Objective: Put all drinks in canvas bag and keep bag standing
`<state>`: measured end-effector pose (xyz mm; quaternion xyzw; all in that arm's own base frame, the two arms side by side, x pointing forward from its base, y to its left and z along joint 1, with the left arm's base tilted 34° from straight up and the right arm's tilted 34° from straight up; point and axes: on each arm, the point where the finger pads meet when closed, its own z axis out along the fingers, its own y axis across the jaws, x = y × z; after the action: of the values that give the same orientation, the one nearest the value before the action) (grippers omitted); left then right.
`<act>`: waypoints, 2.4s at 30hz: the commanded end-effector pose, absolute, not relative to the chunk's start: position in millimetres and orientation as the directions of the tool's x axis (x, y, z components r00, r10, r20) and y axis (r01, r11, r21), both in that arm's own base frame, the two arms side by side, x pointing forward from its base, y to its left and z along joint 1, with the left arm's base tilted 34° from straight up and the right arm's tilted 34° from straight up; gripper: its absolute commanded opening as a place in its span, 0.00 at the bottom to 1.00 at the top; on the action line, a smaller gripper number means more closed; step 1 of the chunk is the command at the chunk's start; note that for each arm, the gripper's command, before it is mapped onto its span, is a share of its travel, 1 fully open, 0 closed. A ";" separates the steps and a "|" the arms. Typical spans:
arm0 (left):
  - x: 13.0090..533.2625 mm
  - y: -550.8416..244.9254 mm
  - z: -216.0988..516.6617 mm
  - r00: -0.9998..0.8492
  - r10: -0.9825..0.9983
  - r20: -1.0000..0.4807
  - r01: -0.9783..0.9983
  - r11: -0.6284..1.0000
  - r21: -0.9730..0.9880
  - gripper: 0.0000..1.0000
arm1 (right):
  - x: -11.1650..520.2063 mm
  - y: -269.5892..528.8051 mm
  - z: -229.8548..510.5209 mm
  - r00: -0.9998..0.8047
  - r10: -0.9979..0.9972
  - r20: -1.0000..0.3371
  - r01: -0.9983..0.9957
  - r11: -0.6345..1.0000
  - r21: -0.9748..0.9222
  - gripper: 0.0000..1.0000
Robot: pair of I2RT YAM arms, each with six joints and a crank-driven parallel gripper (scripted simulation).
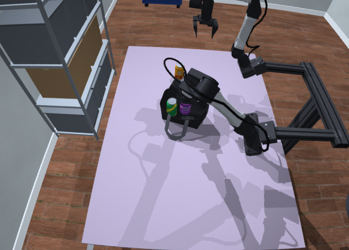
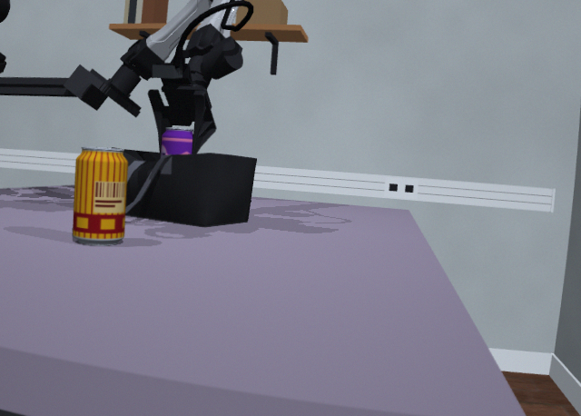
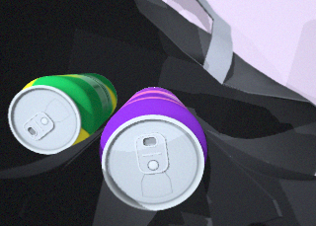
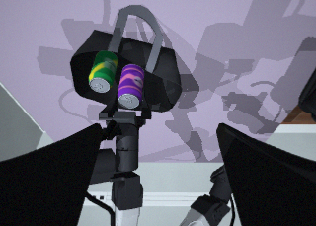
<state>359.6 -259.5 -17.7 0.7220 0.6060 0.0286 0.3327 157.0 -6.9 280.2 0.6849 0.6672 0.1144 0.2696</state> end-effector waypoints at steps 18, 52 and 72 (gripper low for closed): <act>380.4 -284.5 2.3 0.335 0.844 -0.419 0.812 -0.033 0.583 0.74 | 157.2 -8.3 287.3 0.100 0.974 -0.203 0.844 0.025 0.536 1.00; 390.4 -270.0 -26.5 0.309 0.860 -0.406 0.826 -0.032 0.562 0.74 | 157.2 -8.3 287.3 0.100 0.974 -0.203 0.844 0.025 0.536 1.00; 392.4 -276.1 -27.8 0.325 0.852 -0.410 0.821 -0.038 0.570 0.89 | 157.2 -8.3 287.3 0.100 0.974 -0.203 0.844 0.025 0.536 1.00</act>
<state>382.6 -253.3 -53.9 0.7228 0.6026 0.0247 0.3372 157.0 -6.9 280.2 0.6849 0.6672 0.1144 0.2696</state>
